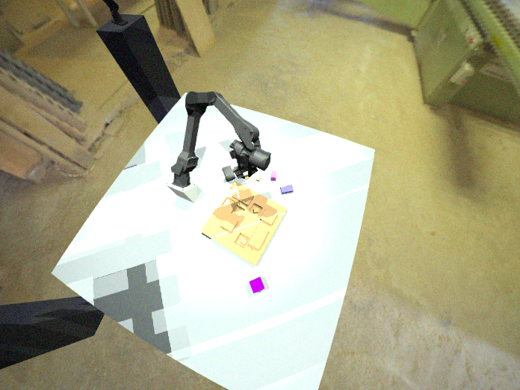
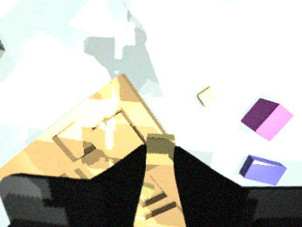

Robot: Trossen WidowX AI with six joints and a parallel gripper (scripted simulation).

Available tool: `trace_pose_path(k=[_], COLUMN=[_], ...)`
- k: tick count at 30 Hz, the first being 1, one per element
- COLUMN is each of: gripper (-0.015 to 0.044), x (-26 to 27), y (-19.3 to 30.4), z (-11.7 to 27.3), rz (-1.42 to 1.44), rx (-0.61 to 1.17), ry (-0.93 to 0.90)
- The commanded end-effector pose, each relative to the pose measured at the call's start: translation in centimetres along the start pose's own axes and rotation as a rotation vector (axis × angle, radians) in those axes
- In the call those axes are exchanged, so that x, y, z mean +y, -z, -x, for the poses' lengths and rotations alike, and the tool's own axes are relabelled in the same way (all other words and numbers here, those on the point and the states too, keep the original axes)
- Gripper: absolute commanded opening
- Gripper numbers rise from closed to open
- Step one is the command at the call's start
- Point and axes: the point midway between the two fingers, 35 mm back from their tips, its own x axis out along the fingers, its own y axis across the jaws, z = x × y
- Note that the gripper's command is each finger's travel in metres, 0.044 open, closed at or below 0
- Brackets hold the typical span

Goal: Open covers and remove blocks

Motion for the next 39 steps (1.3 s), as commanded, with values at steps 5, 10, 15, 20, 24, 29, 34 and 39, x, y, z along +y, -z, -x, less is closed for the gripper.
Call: trace_pose_path(k=[5, 10, 15, 20, 24, 29, 34, 39], gripper=[0.0080, 0.0080, 0.0080, 0.0080, 0.0080, 0.0080, 0.0080, 0.0080], x=[-1.4, -2.1, -2.6, -2.6, -2.7, -2.7, -2.8, -2.9], y=[-3.2, -5.1, -6.9, -7.2, -7.1, -7.0, -6.9, -6.8], z=[0.1, 0.2, 0.3, 0.3, -0.2, -1.0, -1.9, -2.7], rz=[0.000, 0.001, 0.002, 0.002, 0.002, 0.003, 0.003, 0.003], rx=[-0.009, -0.016, -0.025, -0.026, -0.025, -0.024, -0.023, -0.022], ry=[0.010, 0.015, 0.021, 0.022, 0.020, 0.018, 0.017, 0.016])
